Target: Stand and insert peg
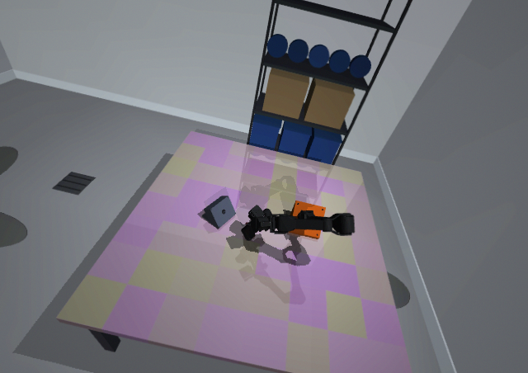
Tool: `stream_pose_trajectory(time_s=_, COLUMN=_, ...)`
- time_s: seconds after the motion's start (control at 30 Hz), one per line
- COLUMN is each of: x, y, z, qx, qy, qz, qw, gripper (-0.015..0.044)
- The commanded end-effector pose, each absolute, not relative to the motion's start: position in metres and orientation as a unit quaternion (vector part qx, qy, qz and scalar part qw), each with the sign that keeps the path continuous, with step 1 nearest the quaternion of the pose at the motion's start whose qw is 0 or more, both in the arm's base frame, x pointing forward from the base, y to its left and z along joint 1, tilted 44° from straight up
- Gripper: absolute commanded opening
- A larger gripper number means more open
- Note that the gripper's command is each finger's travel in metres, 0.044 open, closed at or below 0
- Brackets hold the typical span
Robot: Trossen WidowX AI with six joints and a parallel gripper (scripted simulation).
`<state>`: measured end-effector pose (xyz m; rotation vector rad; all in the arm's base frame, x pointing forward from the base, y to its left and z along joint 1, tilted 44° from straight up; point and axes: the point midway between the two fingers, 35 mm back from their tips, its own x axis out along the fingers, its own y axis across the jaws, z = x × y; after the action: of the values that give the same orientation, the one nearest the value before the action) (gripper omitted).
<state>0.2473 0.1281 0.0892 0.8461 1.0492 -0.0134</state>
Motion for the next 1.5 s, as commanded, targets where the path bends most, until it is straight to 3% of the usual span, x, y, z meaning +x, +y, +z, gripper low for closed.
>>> stream_pose_trajectory(time_s=0.0, x=0.246, y=0.128, z=0.092, qx=0.394, qy=0.470, qz=-0.013, qw=0.789, gripper=0.0050)
stream_pose_trajectory(time_s=1.47, x=0.219, y=0.131, z=0.104, qx=0.387, qy=0.313, qz=-0.088, qw=0.863, gripper=0.0050)
